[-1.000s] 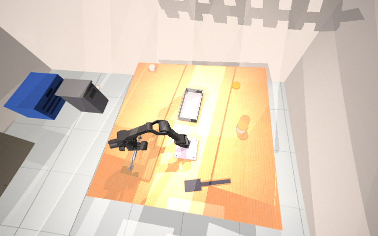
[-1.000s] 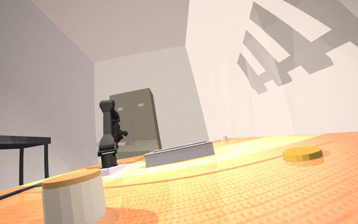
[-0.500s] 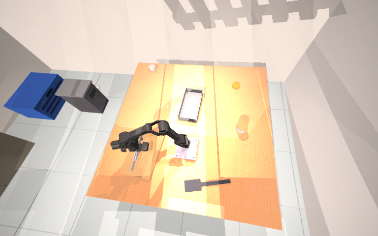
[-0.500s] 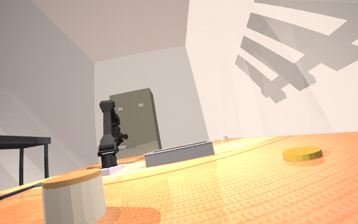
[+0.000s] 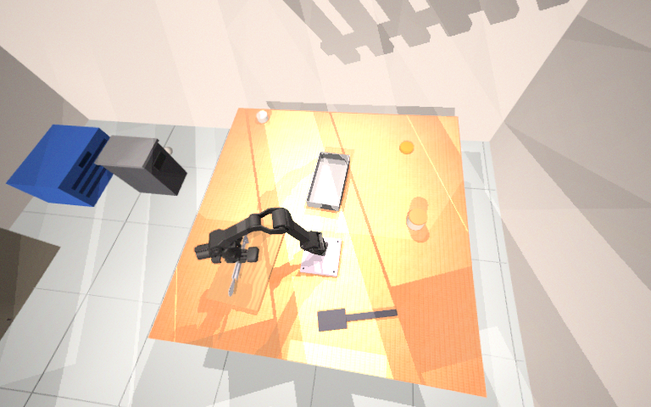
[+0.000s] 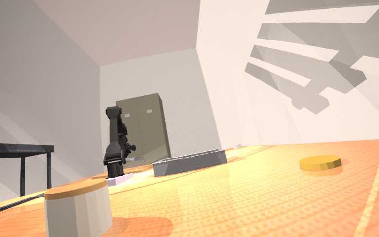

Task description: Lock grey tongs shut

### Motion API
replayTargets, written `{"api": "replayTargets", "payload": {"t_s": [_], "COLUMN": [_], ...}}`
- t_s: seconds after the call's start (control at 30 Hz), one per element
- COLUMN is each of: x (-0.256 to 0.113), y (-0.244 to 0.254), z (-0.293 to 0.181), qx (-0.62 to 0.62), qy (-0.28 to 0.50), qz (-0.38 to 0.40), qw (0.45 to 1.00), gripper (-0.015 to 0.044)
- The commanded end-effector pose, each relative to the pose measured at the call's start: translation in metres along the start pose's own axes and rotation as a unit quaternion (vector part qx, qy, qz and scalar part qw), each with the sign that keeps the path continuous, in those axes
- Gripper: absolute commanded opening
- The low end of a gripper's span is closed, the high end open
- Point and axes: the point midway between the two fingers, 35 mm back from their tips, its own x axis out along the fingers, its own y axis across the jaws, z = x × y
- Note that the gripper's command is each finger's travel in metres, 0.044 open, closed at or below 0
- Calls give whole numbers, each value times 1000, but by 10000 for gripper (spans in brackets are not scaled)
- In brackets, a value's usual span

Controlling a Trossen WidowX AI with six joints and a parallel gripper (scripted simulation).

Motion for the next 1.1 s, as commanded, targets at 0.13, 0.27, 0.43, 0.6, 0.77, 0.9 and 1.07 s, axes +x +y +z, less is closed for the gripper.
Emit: {"api": "replayTargets", "payload": {"t_s": [0.13,0.27,0.43,0.6,0.77,0.9,1.07], "x": [13,16,15,15,15,15,15], "y": [-3,-3,-3,-3,-3,-3,-3], "z": [1,1,1,1,1,1,1], "qx": [1,1,0,0,0,0,0], "qy": [-2,-2,0,0,0,0,0], "qz": [-1,-1,-1,-1,-1,-1,-1], "qw": [1000,1000,1000,1000,1000,1000,1000], "gripper": [-150,-150,-97,34,165,270,401]}}
